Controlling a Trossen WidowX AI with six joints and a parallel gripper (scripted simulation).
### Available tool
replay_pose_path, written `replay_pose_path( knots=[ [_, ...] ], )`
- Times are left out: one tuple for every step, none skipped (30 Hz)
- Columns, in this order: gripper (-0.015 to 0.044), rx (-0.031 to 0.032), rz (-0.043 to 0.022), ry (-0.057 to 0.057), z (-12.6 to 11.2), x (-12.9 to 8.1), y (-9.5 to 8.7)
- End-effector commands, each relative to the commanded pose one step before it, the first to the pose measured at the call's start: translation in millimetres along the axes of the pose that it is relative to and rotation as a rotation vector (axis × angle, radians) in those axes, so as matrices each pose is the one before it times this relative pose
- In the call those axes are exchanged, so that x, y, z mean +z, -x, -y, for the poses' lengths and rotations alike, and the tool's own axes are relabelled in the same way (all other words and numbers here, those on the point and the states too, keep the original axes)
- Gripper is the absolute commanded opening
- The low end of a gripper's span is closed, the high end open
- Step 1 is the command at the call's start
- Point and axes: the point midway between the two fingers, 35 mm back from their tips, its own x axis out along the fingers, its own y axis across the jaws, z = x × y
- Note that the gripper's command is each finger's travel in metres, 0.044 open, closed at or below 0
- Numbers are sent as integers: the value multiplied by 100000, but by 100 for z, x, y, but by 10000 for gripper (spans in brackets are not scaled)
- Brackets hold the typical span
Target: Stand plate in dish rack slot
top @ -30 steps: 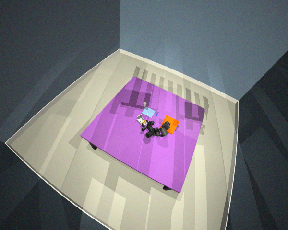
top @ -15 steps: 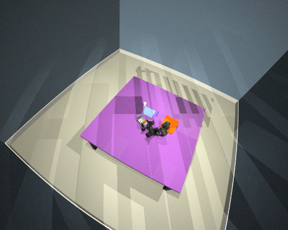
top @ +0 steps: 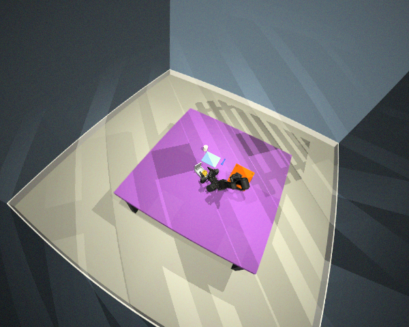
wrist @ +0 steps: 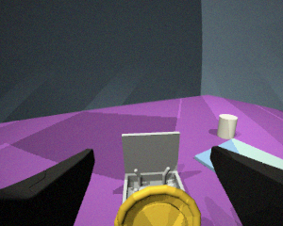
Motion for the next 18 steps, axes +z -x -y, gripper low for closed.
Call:
replay_pose_path(
  knots=[
    [400, 190, -304, 761, -186, 2571, -156],
    [400, 223, 175, 170, -27, 793, -17],
    [400, 304, 252, 222, -8, 796, 16],
    [400, 380, 330, 279, 11, 796, 50],
    [400, 447, 407, 337, 30, 788, 82],
    [400, 395, 375, 308, 36, 613, 87],
    [400, 254, 249, 205, 27, 366, 62],
    [400, 88, 87, 72, 10, 122, 22],
    [400, 0, 0, 0, 0, 0, 0],
    [400, -253, -150, 495, 21, -1, -37],
    [400, -758, -460, 1479, 66, -4, -110],
    [400, -1262, -797, 2441, 112, -7, -183],
    [400, -1524, -1015, 2915, 141, -10, -221],
    [400, -1516, -1071, 2871, 145, -11, -221],
    [400, -1506, -1127, 2827, 150, -13, -221],
    [400, -1494, -1183, 2782, 154, -14, -220],
    [400, -1478, -1239, 2736, 158, -16, -220],
    [400, -1459, -1294, 2691, 162, -18, -219]
  ],
)
